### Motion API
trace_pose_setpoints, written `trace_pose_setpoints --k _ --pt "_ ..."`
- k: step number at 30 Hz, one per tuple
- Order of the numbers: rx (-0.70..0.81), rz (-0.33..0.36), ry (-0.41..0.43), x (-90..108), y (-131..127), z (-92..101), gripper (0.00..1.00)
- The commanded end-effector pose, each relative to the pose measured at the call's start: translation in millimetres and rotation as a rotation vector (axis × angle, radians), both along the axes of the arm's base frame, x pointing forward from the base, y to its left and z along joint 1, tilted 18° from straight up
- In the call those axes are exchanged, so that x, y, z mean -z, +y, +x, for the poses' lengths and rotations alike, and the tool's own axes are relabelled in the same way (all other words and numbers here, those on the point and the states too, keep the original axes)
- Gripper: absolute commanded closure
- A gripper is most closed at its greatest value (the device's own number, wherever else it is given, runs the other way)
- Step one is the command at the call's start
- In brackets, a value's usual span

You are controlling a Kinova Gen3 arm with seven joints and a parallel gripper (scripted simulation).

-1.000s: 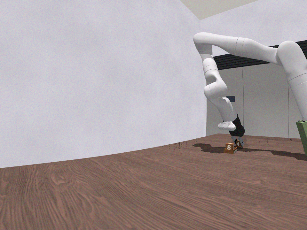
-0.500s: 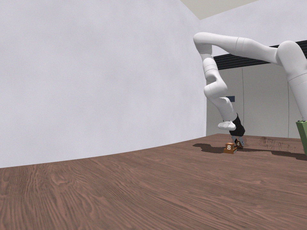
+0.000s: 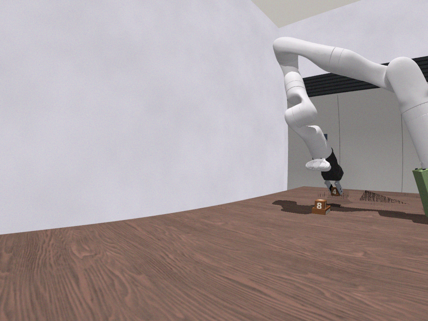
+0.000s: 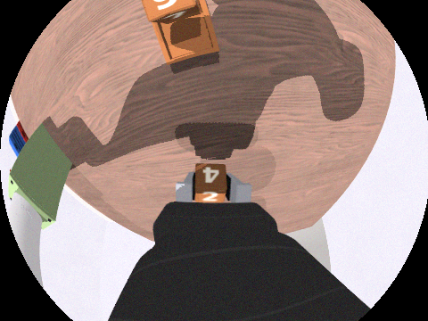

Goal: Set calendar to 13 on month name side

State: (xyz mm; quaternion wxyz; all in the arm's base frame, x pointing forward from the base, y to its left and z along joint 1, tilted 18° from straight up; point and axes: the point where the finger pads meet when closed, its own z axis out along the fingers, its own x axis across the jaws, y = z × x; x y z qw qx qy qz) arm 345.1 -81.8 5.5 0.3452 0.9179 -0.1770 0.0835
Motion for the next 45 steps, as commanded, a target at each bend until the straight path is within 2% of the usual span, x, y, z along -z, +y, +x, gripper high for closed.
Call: trace_pose_setpoints --k 1,5,11,27,45 --pt "0.001 0.003 -0.023 -17.6 0 2.6 0.40" --pt "0.001 0.003 -0.023 -29.0 -1 -1.2 0.40" --pt "0.001 0.003 -0.023 -34.0 -1 -2.9 0.40" --pt "-0.001 0.010 -0.025 -34.5 -1 -2.6 0.40" --pt "-0.057 0.190 -0.079 -34.8 -5 -1.1 0.40"
